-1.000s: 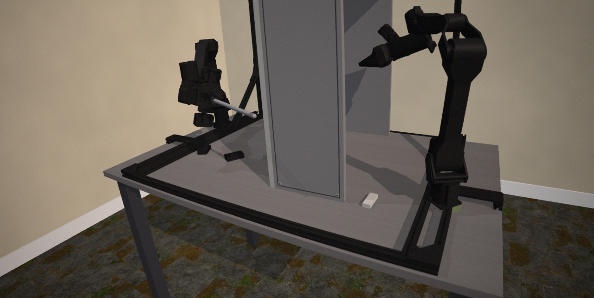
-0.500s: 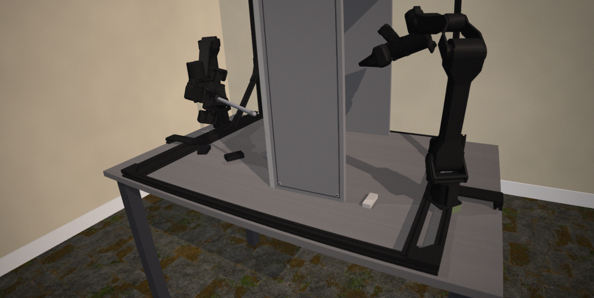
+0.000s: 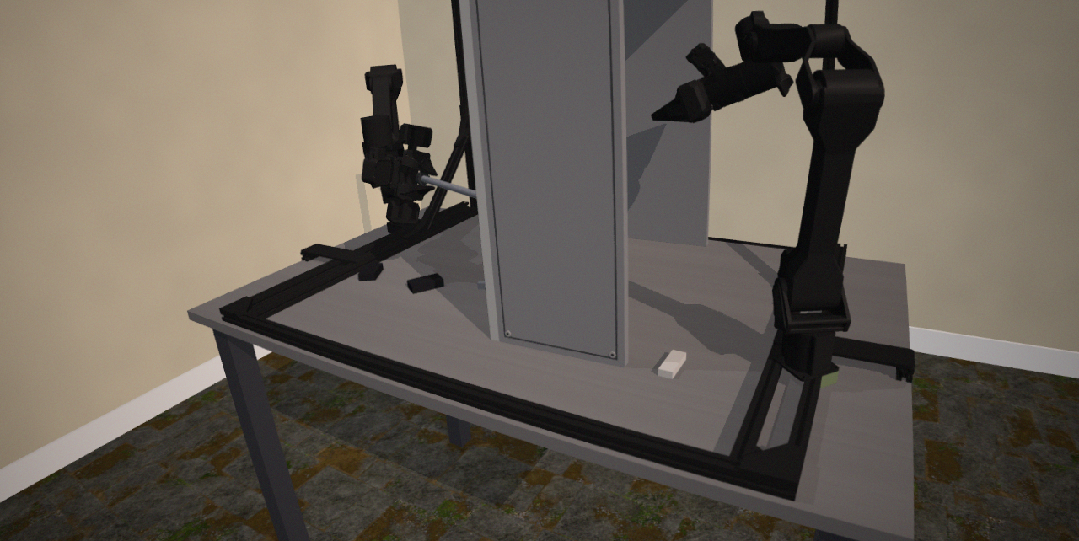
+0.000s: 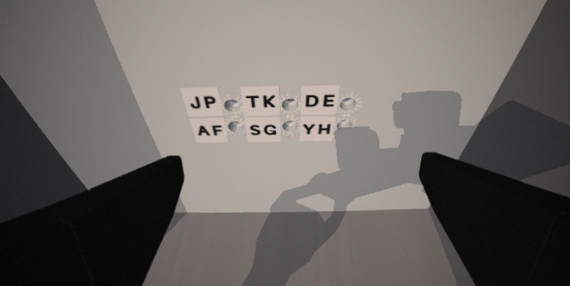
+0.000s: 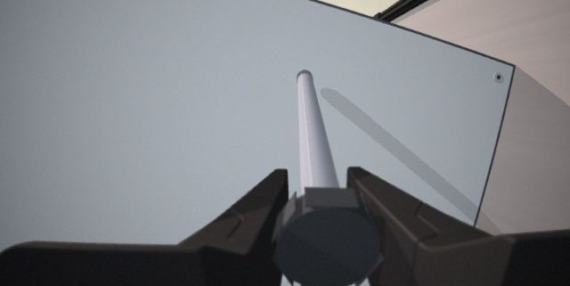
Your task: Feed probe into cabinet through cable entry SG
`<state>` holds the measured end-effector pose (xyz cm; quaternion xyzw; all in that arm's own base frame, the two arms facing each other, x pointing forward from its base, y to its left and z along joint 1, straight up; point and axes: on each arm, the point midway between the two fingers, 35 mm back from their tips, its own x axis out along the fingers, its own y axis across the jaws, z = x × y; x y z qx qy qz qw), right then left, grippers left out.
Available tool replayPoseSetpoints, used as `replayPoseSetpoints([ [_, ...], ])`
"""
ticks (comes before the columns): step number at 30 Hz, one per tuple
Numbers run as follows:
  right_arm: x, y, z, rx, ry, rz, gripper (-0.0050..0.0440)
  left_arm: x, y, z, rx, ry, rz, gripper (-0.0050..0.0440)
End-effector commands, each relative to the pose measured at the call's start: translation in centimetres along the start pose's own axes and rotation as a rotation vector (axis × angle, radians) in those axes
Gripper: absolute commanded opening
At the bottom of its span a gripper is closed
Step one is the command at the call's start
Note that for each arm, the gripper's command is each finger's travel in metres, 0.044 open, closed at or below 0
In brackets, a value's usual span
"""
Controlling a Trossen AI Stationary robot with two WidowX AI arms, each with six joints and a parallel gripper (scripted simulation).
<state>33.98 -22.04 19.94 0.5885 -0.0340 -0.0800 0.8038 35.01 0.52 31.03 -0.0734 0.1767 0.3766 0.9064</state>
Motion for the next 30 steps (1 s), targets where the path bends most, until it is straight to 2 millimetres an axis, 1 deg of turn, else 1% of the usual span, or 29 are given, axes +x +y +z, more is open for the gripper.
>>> replayPoseSetpoints([
  [1,-0.5,0.2,-1.1,0.011,0.007,0.011,0.0,0.0,0.1,0.0,-0.001,-0.001,0.002,0.044],
  [2,-0.5,0.2,-1.1,0.011,0.007,0.011,0.0,0.0,0.1,0.0,-0.001,-0.001,0.002,0.044],
  [17,-3.7,0.1,-7.8,0.087,0.085,0.05,0.0,0.0,0.1,0.0,-0.001,-0.001,0.002,0.044],
  [19,-3.7,0.1,-7.8,0.087,0.085,0.05,0.0,0.0,0.1,0.0,-0.001,-0.001,0.002,0.044],
  [25,-4.9,0.0,-10.6,0.144,0.144,0.063,0.0,0.0,0.1,0.0,-0.001,-0.001,0.002,0.044],
  [30,-5.7,0.4,-13.0,0.215,0.216,0.077,0.0,0.0,0.1,0.0,-0.001,-0.001,0.002,0.044],
])
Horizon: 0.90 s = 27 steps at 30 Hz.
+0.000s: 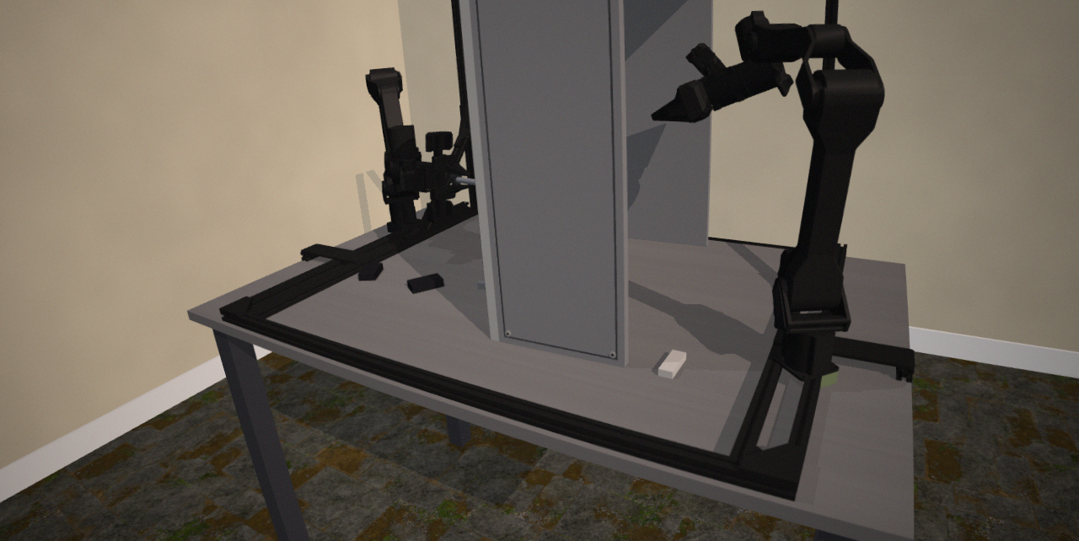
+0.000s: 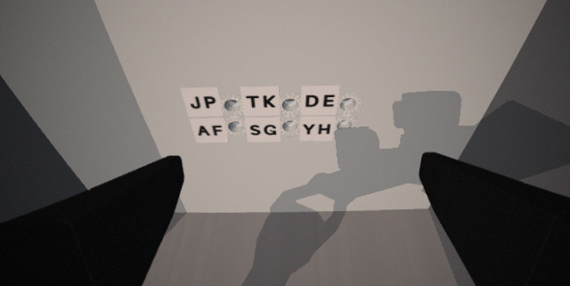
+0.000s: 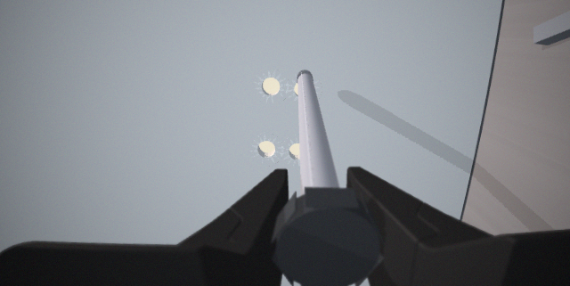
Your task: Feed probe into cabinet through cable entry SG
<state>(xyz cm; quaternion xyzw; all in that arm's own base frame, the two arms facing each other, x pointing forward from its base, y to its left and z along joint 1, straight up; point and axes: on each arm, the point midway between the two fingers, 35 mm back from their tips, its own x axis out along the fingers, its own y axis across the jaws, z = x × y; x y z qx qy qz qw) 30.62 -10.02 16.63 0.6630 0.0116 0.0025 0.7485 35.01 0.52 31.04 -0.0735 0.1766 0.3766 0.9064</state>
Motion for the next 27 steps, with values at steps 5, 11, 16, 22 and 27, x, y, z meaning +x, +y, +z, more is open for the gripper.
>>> replayPoseSetpoints([
  [5,-0.8,0.0,-3.3,0.089,0.095,0.019,0.0,0.0,0.1,0.0,-0.001,-0.001,0.002,0.044],
  [11,-1.0,0.0,-4.3,0.12,0.126,0.022,0.0,0.0,0.1,0.0,-0.001,-0.001,0.002,0.044],
  [16,-0.7,0.1,-4.4,0.12,0.126,0.022,0.0,0.0,0.1,0.0,-0.001,-0.001,0.002,0.044],
  [22,-0.7,0.1,-4.5,0.12,0.126,0.022,0.0,0.0,0.1,0.0,-0.001,-0.001,0.002,0.044],
  [27,-0.7,0.1,-4.5,0.12,0.126,0.022,0.0,0.0,0.1,0.0,-0.001,-0.001,0.002,0.044],
])
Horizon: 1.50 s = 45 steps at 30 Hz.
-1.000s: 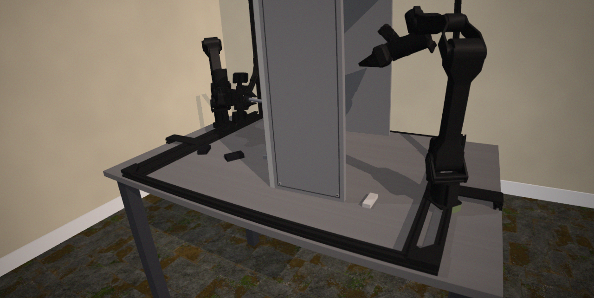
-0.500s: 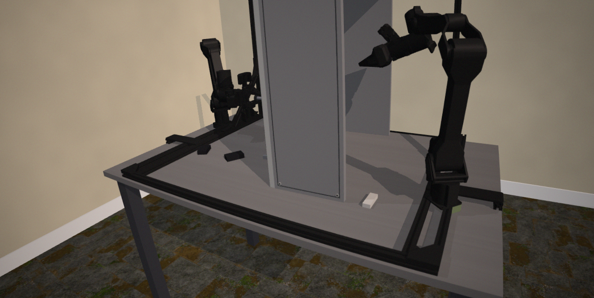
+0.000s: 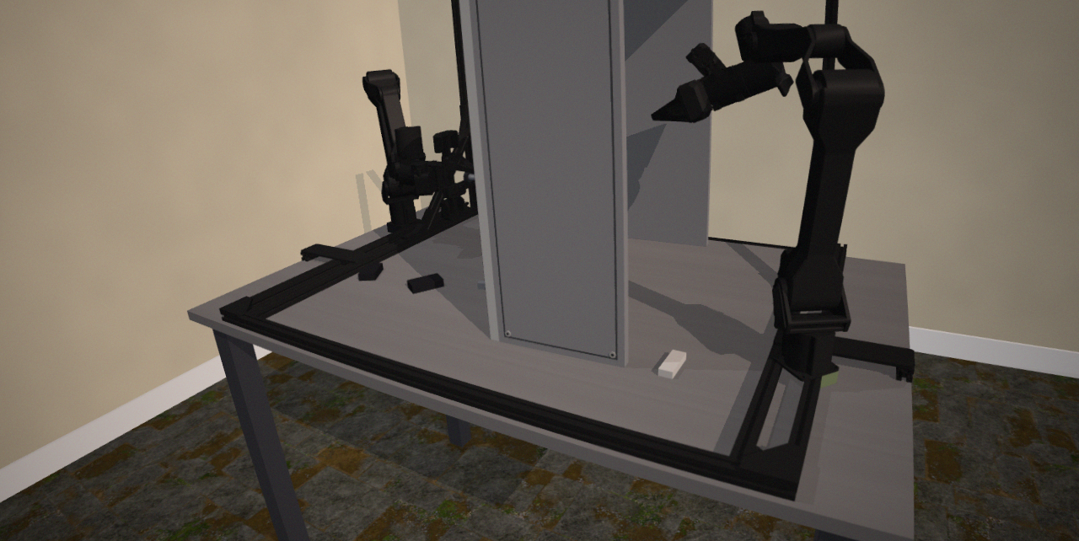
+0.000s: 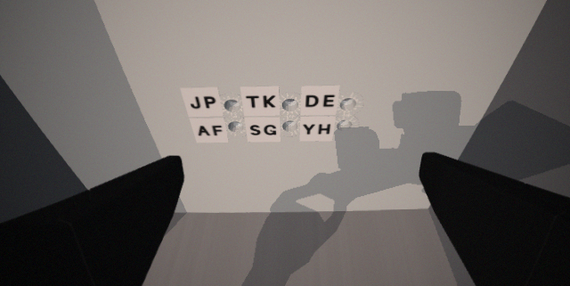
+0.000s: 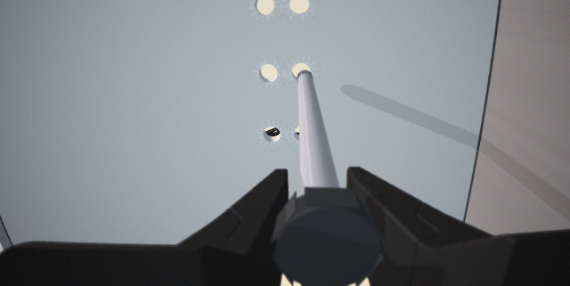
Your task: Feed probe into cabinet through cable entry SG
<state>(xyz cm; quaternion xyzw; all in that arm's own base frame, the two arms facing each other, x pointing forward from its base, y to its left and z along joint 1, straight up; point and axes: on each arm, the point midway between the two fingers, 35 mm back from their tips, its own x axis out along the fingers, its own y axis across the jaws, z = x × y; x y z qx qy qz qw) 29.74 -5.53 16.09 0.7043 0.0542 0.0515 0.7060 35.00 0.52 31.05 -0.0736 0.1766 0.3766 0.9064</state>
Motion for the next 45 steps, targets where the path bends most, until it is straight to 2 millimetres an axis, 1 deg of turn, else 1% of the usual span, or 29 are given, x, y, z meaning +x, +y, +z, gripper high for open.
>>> replayPoseSetpoints([
  [1,0.0,0.2,0.1,0.002,-0.003,0.004,0.0,0.0,0.1,0.0,0.0,-0.001,0.002,0.044],
  [8,0.2,0.5,0.1,0.002,-0.003,0.004,0.0,0.0,0.1,0.0,0.0,-0.001,0.002,0.044],
  [24,0.3,0.5,0.1,0.002,-0.003,0.004,0.0,0.0,0.1,0.0,0.0,-0.001,0.002,0.044],
  [30,0.7,0.5,0.1,0.002,-0.003,0.004,0.0,0.0,0.1,0.0,0.0,-0.001,0.002,0.044],
  [45,3.2,0.6,0.3,0.002,-0.003,0.004,0.0,0.0,0.1,0.0,0.0,-0.001,0.002,0.044],
])
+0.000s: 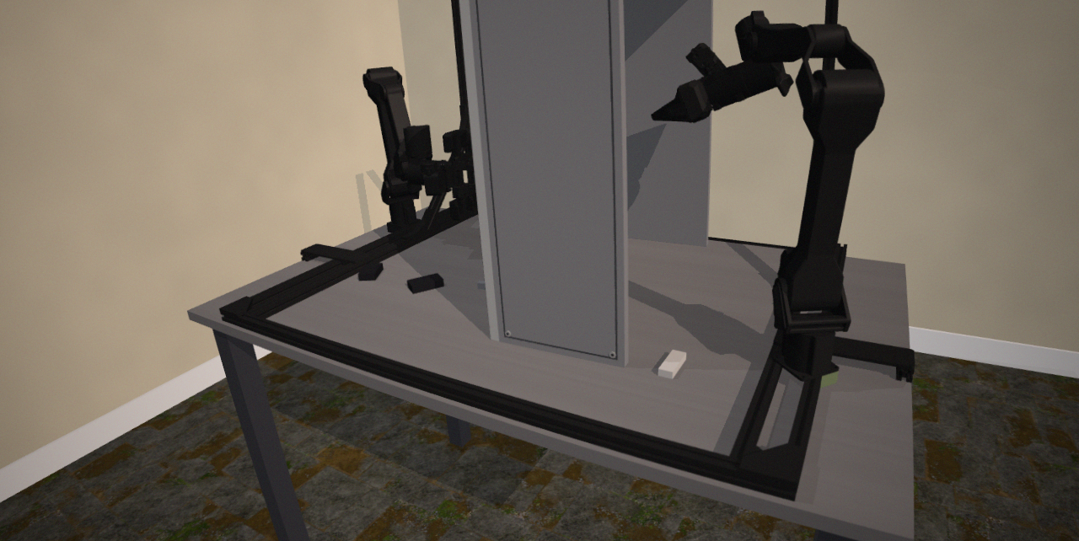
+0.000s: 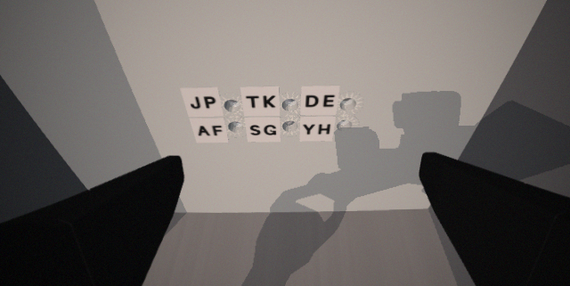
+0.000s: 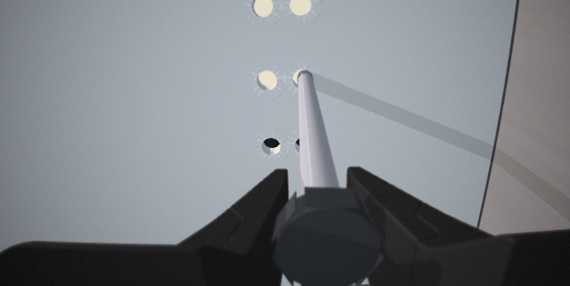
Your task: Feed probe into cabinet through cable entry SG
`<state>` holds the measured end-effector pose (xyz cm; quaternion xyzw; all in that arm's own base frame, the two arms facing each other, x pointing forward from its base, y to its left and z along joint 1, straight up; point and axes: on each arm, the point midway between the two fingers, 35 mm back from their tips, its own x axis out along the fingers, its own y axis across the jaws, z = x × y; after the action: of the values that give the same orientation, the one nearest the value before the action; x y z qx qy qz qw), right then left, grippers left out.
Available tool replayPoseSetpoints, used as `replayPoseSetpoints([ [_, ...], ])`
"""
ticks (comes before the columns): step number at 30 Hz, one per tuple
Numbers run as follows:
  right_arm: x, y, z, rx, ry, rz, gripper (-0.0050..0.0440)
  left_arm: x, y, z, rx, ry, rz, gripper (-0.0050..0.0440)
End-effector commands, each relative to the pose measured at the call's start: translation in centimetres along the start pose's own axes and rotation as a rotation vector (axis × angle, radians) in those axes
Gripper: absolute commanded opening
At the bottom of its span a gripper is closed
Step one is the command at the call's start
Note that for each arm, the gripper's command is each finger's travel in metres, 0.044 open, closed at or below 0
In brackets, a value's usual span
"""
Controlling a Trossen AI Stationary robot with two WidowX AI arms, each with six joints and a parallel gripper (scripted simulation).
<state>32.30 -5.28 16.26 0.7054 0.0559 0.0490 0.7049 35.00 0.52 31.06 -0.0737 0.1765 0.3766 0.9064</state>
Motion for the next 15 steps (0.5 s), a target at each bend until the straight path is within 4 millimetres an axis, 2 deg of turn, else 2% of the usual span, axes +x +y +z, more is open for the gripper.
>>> replayPoseSetpoints([
  [1,0.6,0.4,0.1,-0.001,-0.002,0.01,0.0,0.0,0.1,0.0,0.0,-0.001,0.002,0.044],
  [15,2.7,0.6,0.3,-0.001,-0.002,0.01,0.0,0.0,0.1,0.0,0.0,-0.001,0.002,0.044],
])
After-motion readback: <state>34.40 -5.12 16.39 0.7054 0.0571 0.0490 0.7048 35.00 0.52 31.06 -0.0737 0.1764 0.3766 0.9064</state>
